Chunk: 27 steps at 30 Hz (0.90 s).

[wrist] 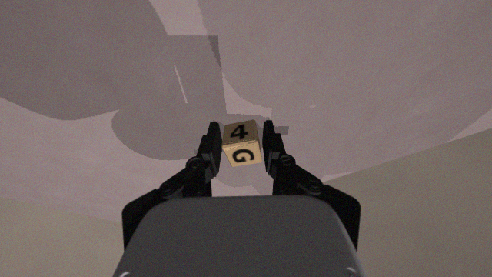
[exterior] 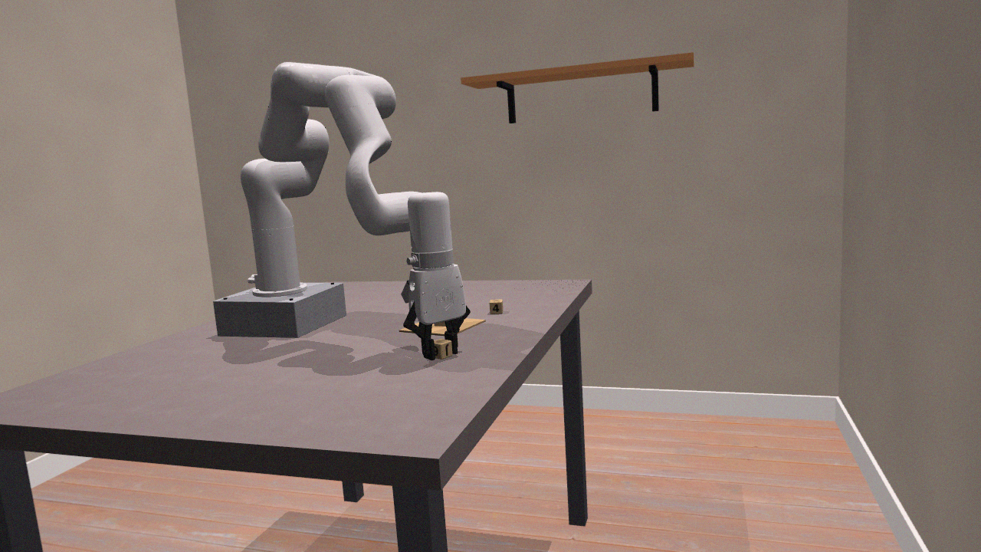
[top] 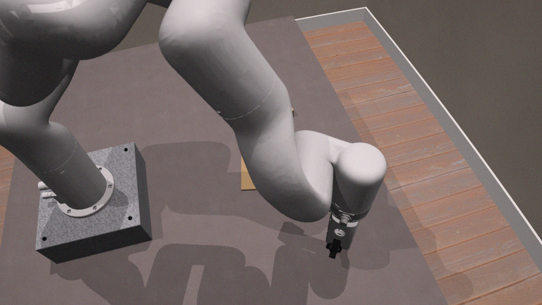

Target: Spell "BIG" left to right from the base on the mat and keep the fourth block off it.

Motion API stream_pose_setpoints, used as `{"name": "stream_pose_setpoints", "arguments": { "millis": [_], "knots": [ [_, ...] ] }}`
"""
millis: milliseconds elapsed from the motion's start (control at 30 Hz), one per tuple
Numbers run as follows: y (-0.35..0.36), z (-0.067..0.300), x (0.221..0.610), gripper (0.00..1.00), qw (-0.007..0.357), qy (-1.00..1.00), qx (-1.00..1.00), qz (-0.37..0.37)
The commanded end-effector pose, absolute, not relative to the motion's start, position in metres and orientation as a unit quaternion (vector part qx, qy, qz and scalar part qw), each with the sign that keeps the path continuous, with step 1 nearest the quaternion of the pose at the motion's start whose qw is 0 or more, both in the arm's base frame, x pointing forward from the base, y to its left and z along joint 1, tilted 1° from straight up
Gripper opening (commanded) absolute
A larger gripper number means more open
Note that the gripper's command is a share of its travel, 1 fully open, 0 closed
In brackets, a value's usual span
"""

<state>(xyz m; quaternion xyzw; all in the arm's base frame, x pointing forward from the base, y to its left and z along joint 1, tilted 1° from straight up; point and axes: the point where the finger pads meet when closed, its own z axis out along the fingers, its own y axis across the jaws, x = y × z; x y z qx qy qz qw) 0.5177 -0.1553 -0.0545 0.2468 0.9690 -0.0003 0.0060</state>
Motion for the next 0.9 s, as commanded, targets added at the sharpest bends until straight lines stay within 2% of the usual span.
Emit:
{"name": "stream_pose_setpoints", "arguments": {
  "millis": [0,100,133,867],
  "knots": [
    [-0.1557,-0.0529,0.5192,0.47,0.008,0.969,0.247,0.000],
    [-0.1557,-0.0529,0.5192,0.47,0.008,0.969,0.247,0.000],
    [-0.1557,-0.0529,0.5192,0.27,0.008,0.969,0.247,0.000],
    [-0.1557,-0.0529,0.5192,0.27,0.008,0.969,0.247,0.000]
  ]
}}
